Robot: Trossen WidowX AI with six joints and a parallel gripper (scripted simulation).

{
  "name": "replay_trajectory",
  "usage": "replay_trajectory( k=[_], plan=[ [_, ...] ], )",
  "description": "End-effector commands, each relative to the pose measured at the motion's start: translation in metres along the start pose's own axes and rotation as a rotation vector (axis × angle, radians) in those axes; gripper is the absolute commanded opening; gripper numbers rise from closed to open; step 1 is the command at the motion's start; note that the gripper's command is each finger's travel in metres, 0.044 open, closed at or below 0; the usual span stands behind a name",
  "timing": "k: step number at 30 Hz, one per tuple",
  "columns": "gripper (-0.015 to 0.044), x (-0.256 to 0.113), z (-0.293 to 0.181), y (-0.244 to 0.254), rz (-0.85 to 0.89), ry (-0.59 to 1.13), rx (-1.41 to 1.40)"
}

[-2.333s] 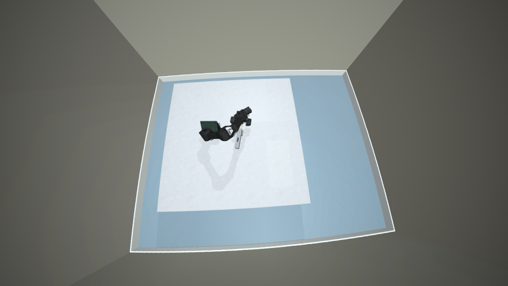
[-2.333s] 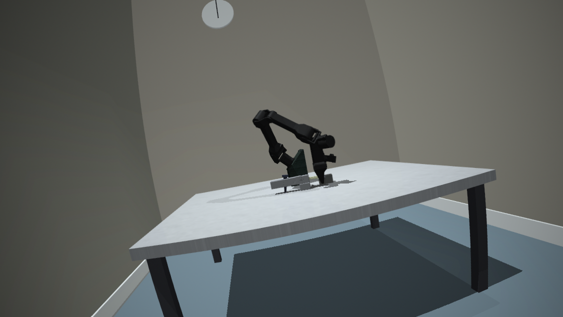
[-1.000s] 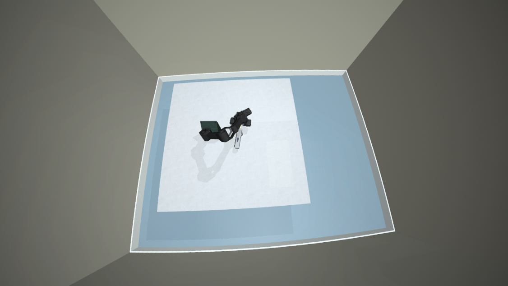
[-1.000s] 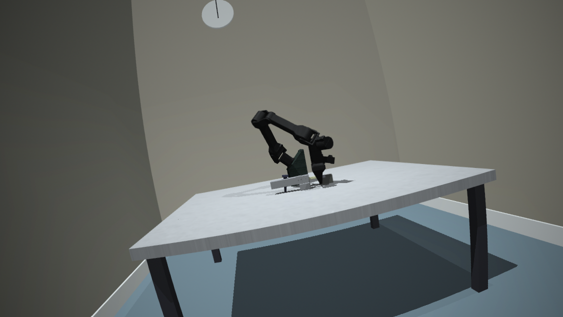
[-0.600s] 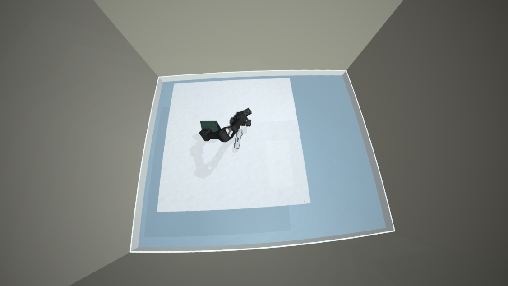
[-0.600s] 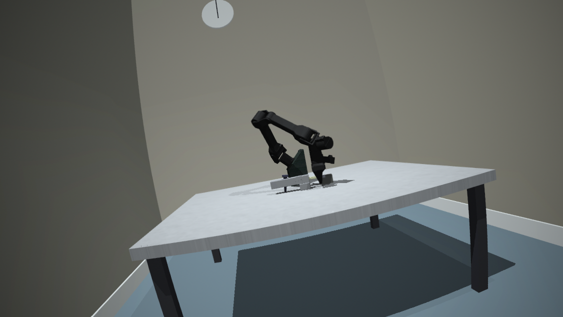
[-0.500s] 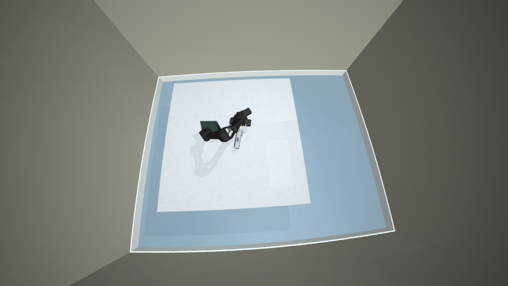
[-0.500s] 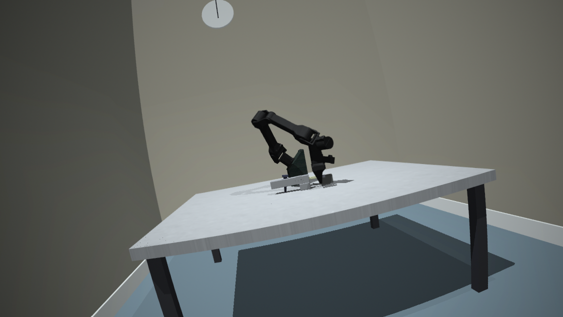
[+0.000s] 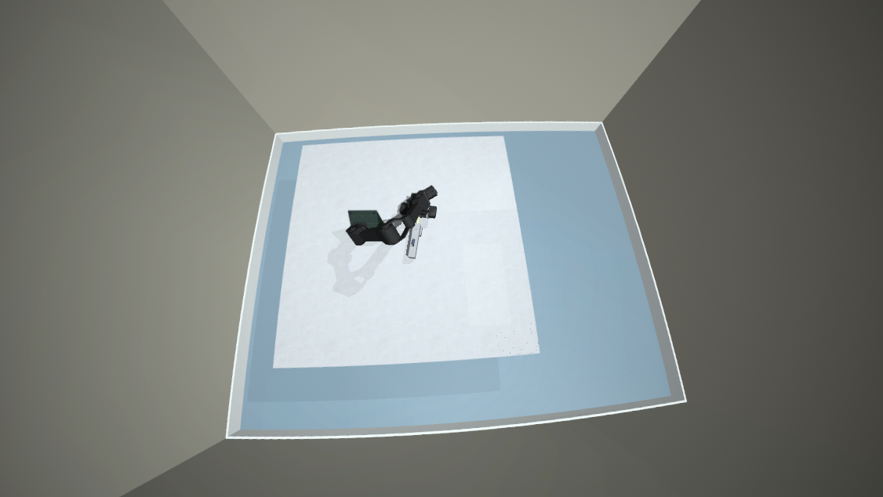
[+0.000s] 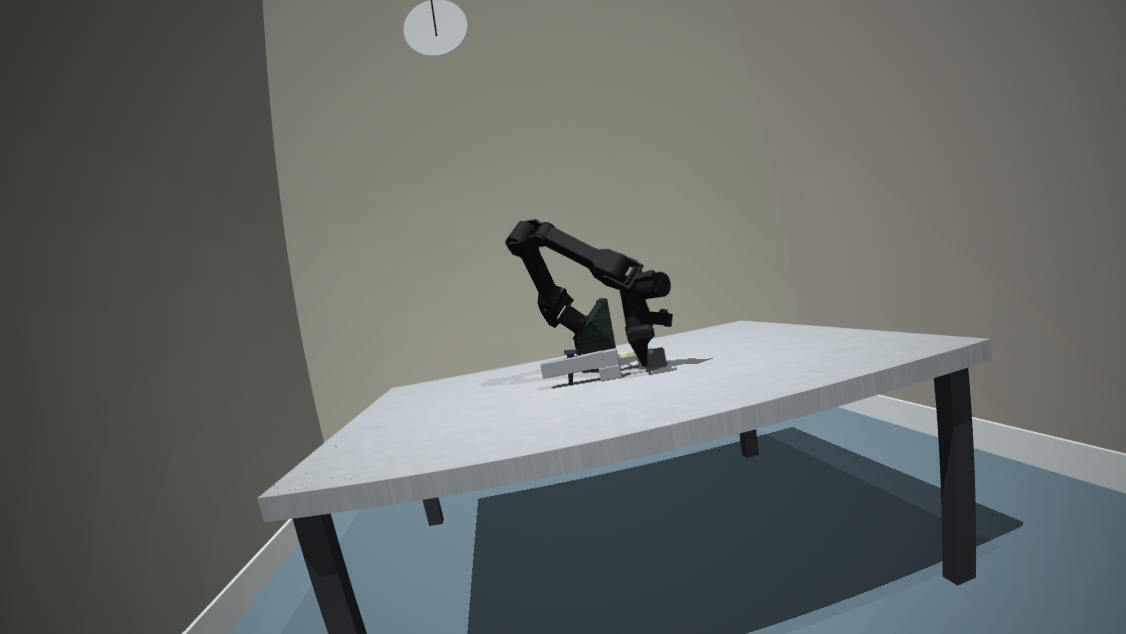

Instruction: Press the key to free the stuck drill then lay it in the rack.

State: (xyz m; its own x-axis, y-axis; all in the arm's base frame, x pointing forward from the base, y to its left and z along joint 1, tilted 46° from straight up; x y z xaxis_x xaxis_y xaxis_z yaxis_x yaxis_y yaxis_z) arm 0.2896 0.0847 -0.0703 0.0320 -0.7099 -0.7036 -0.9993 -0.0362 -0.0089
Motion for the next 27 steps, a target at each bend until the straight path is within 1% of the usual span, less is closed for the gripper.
replay_trajectory(
  k=[1, 27],
  plan=[
    [0.0000, -0.001, 0.006, -0.001, 0.001, -0.003, 0.003],
    [0.0000, -0.003, 0.045, -0.007, 0.000, -0.005, 0.004]
  ],
)
Point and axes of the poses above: the point midway between the two fingers, 35 mm back from their tips, its own x axis out along the fingers, its own y axis across the jaws, z = x × y, the point moved 7 cm from there along -x, back along the fingers, and after that the axes turned 9 degrees about -x, right-handed, at the moved point
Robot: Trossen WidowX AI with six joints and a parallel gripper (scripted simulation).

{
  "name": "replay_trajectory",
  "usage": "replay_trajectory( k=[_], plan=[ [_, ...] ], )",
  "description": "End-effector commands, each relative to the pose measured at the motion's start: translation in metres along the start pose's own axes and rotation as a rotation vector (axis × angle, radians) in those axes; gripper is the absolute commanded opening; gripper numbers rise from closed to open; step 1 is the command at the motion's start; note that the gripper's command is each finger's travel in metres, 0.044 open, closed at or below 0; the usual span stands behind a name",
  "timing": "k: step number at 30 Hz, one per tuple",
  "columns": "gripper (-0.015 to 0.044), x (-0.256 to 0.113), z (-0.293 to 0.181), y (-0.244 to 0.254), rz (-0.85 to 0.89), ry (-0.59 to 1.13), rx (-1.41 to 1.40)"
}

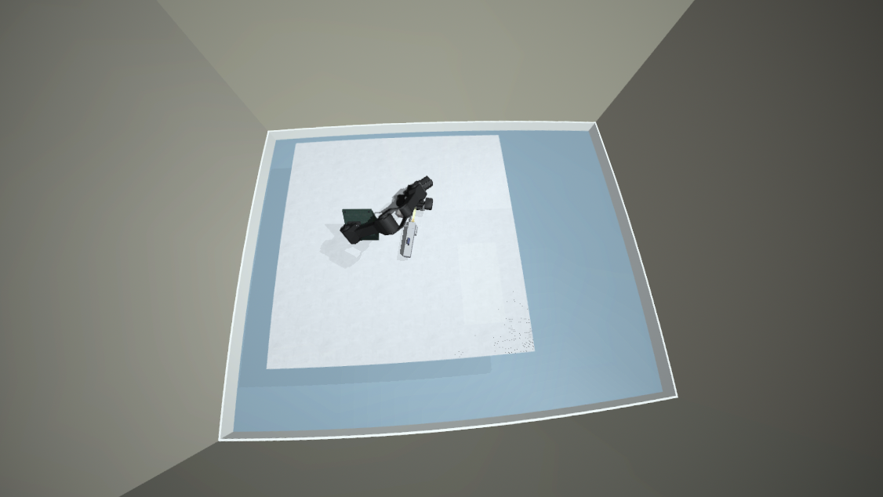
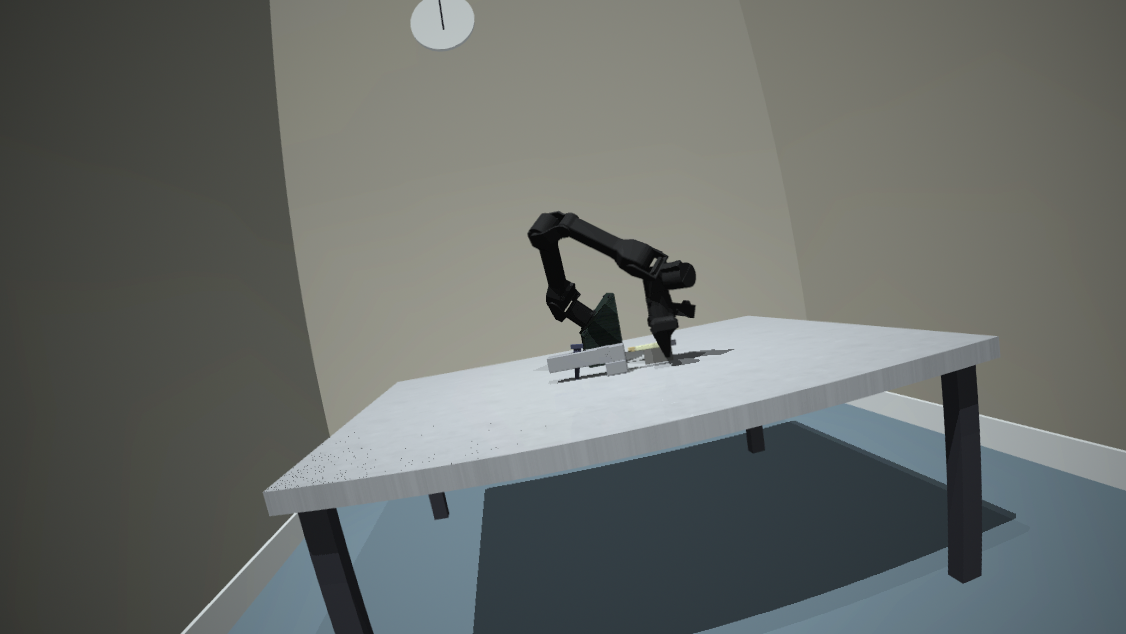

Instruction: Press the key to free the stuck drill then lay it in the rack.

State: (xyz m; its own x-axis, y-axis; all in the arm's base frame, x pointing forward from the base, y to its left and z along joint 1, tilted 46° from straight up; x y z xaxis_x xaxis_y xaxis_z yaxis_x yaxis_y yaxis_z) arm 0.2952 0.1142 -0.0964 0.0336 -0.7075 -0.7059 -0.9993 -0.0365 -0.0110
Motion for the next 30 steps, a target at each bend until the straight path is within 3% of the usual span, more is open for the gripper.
replay_trajectory(
  k=[1, 30],
  plan=[
    [0.0000, -0.001, 0.006, -0.001, 0.001, -0.002, 0.002],
    [0.0000, -0.013, 0.019, -0.003, 0.001, -0.004, 0.003]
  ],
)
Point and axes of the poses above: the point midway between the two fingers, 35 mm back from their tips, its own x axis out along the fingers, its own y axis across the jaws, z = x × y, the point moved 7 cm from there along -x, back along the fingers, and after that the axes turned 9 degrees about -x, right-handed, at the moved point
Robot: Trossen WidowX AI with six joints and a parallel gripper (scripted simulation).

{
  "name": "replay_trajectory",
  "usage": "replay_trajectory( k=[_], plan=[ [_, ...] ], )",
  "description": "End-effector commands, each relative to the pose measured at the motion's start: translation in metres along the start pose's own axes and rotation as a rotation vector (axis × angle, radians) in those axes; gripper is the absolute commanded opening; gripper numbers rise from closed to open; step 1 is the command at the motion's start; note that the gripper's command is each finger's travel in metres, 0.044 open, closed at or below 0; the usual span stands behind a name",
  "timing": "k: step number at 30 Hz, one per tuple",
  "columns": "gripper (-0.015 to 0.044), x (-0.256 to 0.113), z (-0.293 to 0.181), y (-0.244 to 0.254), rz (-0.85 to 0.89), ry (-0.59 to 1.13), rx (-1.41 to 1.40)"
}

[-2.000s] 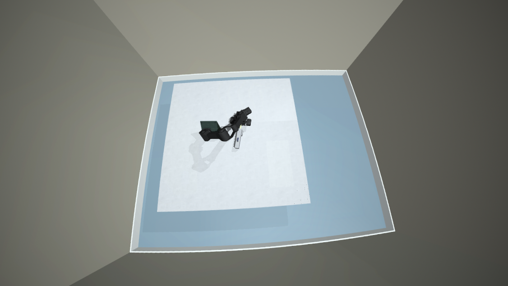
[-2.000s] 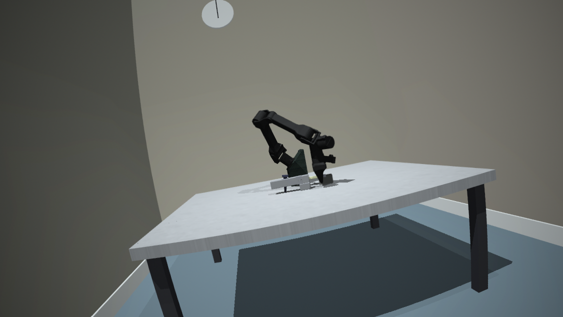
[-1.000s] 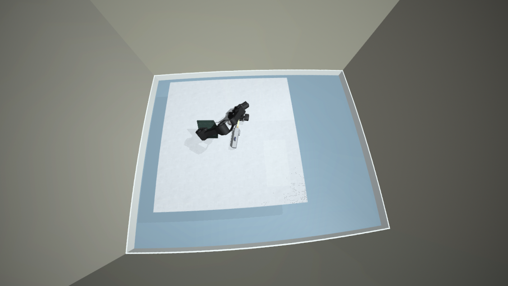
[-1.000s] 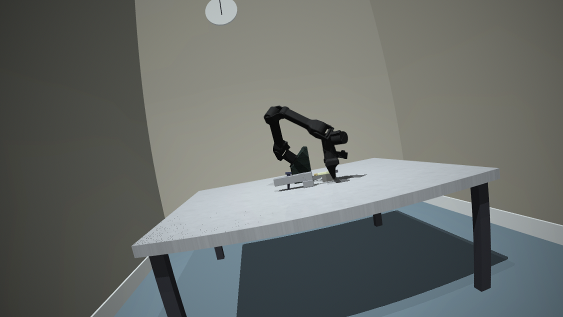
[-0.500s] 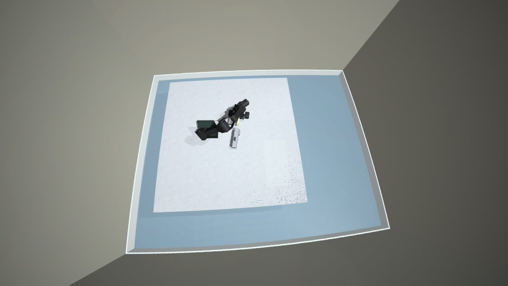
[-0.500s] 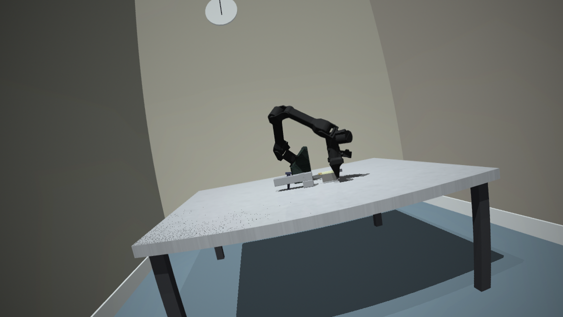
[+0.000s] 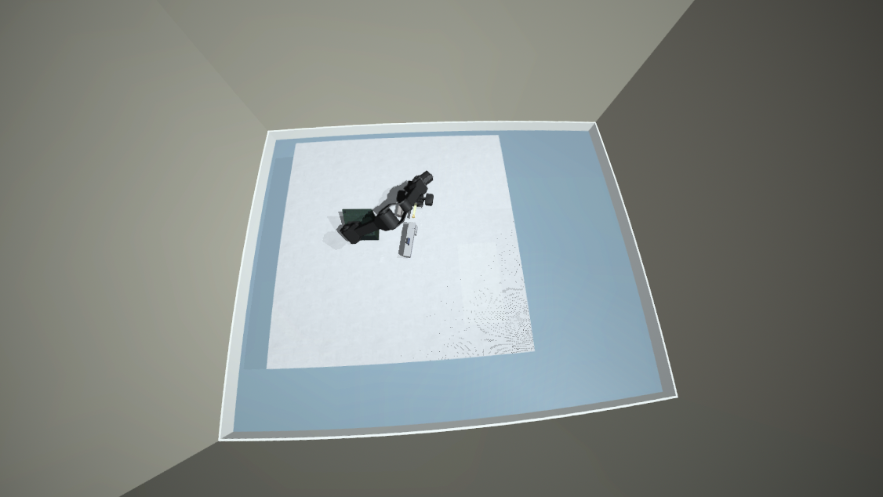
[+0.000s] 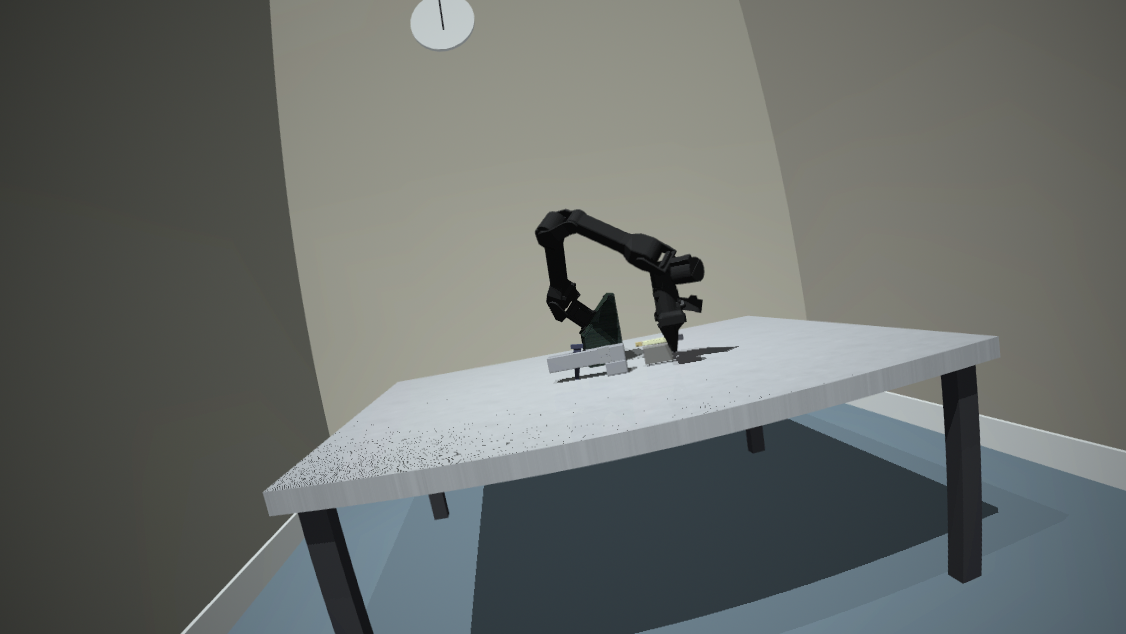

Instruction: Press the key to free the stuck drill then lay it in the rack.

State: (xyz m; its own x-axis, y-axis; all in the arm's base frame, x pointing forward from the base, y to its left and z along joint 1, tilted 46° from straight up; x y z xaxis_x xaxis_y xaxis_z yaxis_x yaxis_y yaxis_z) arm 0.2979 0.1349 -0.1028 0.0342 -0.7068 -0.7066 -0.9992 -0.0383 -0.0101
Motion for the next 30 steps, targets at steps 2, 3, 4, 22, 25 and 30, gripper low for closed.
replay_trajectory(
  k=[2, 3, 4, 22, 25, 30],
  plan=[
    [0.0000, -0.004, 0.000, 0.000, 0.002, -0.003, 0.005],
    [0.0000, -0.005, 0.000, 0.000, 0.002, -0.003, 0.005],
    [0.0000, -0.005, -0.001, 0.000, 0.002, -0.003, 0.005],
    [0.0000, -0.017, -0.002, -0.001, 0.002, -0.003, 0.004],
    [0.0000, -0.019, -0.002, -0.001, 0.002, -0.003, 0.004],
    [0.0000, -0.022, -0.003, -0.001, 0.002, -0.003, 0.004]
  ],
)
Point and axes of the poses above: the point midway between the two fingers, 35 mm back from their tips, its own x axis out along the fingers, its own y axis across the jaws, z = x × y, the point moved 7 cm from there along -x, back along the fingers, and after that the axes turned 9 degrees about -x, right-handed, at the moved point
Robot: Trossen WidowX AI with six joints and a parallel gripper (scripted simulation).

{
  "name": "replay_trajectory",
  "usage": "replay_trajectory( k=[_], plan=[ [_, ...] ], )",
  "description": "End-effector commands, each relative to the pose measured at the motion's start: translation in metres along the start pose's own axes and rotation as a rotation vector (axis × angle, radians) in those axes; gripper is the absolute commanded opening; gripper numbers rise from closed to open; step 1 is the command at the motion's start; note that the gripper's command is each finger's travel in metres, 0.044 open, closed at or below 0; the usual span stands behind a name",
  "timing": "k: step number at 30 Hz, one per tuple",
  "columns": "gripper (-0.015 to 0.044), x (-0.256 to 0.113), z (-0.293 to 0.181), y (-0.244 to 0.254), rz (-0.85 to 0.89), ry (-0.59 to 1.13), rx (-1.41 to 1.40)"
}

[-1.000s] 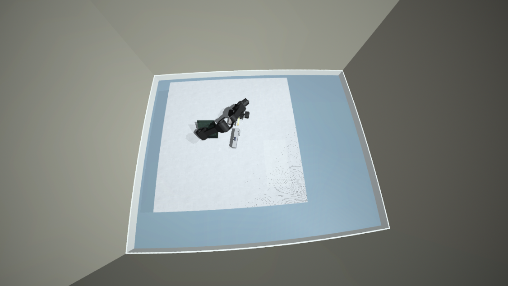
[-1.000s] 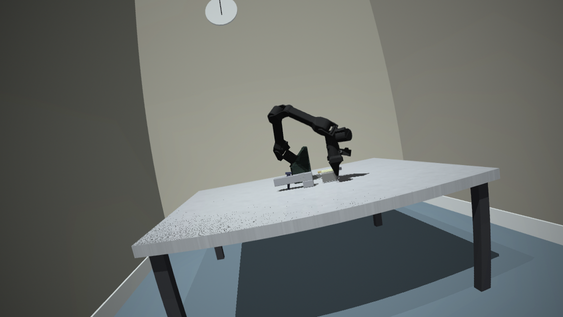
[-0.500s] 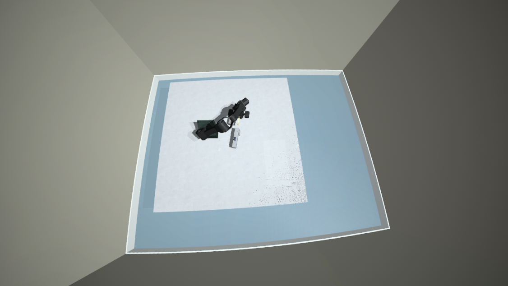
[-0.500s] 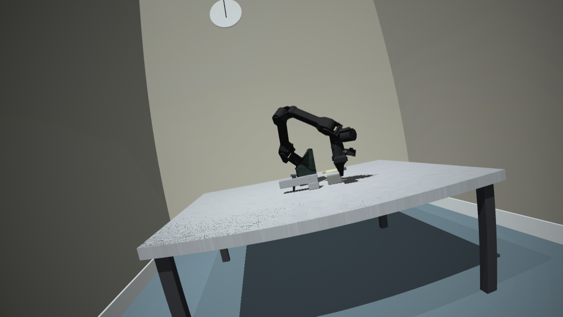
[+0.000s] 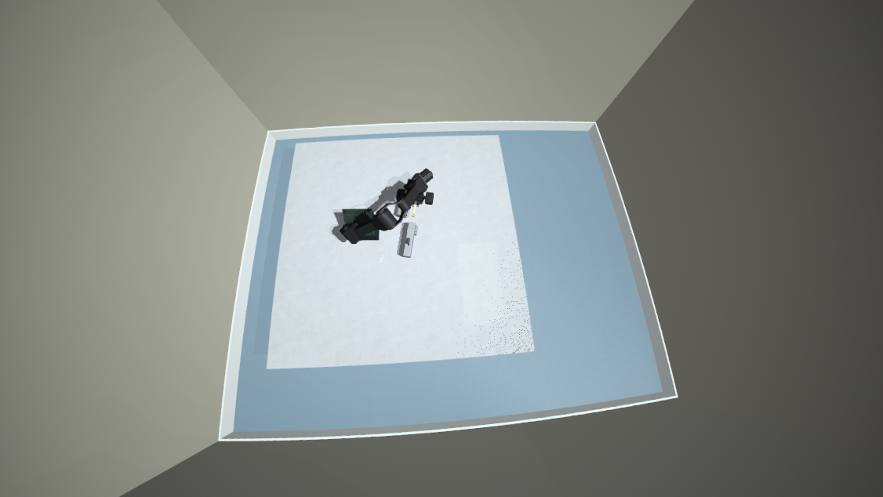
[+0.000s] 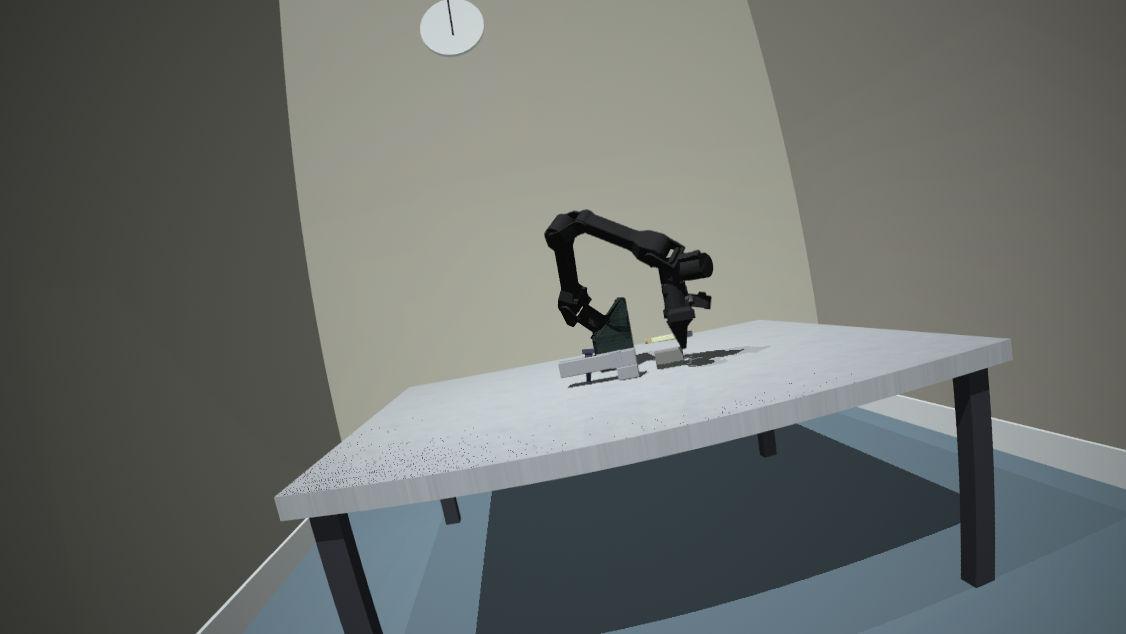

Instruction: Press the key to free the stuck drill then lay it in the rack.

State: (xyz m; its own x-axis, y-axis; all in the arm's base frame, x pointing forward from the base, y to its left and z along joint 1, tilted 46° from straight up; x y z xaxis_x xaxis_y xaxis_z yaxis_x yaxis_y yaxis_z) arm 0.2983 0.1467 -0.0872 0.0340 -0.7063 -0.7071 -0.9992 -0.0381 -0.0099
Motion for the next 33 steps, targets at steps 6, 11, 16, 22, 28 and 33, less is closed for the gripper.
replay_trajectory(
  k=[6, 11, 16, 22, 28, 33],
  plan=[
    [0.0000, -0.006, 0.000, 0.000, 0.002, -0.003, 0.004],
    [0.0000, -0.010, 0.000, 0.000, 0.002, -0.003, 0.004],
    [0.0000, -0.013, 0.000, 0.000, 0.002, -0.003, 0.004],
    [0.0000, -0.015, 0.001, 0.002, 0.002, -0.003, 0.004],
    [0.0000, -0.014, 0.004, 0.014, 0.002, -0.004, 0.004],
    [0.0000, -0.013, 0.008, 0.023, 0.002, -0.004, 0.004]
  ],
)
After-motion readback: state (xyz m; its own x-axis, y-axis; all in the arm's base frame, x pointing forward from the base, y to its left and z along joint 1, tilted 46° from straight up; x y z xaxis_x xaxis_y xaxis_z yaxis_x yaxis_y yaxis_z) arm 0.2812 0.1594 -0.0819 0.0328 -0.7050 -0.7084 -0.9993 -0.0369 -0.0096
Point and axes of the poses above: the point midway between the two fingers, 35 mm back from their tips, its own x axis out along the fingers, its own y axis across the jaws, z = x × y, the point moved 7 cm from there along -x, back along the fingers, and after that the axes turned 9 degrees about -x, right-handed, at the moved point
